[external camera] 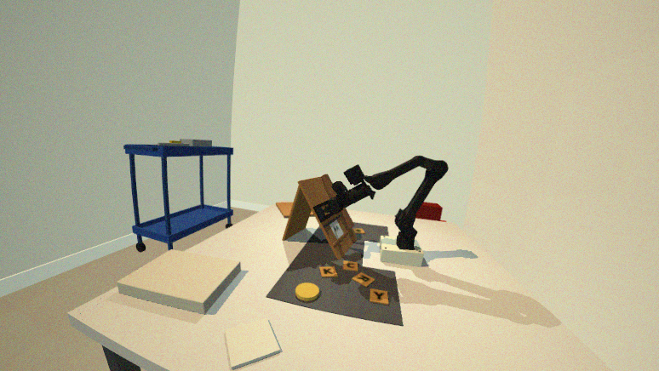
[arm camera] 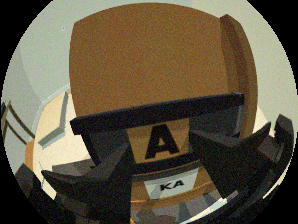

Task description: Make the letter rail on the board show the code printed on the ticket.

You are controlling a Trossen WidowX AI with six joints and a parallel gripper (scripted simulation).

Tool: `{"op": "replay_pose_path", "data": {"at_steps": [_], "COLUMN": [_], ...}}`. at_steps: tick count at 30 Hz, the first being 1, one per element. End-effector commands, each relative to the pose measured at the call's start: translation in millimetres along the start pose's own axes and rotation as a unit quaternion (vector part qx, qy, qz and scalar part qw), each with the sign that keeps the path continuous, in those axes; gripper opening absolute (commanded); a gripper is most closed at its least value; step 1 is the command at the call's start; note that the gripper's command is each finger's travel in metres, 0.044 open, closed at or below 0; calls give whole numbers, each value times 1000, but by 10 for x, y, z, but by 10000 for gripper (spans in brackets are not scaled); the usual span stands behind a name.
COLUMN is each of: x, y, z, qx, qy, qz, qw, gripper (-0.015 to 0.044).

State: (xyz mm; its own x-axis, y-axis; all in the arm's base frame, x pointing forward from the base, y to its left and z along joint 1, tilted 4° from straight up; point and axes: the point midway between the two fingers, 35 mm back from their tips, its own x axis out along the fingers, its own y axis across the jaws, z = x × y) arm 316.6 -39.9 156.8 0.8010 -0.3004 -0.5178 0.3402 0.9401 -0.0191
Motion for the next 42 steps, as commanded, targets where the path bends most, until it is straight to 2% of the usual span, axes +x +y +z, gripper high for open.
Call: {"op": "replay_pose_path", "data": {"at_steps": [1,42], "x": [-4,-2], "y": [-22,-219], "z": [-4,-2], "qx": [-1,-2], "qy": [-1,-1], "qz": [1,0], "qw": [1000,1000], "gripper": [0,0]}}
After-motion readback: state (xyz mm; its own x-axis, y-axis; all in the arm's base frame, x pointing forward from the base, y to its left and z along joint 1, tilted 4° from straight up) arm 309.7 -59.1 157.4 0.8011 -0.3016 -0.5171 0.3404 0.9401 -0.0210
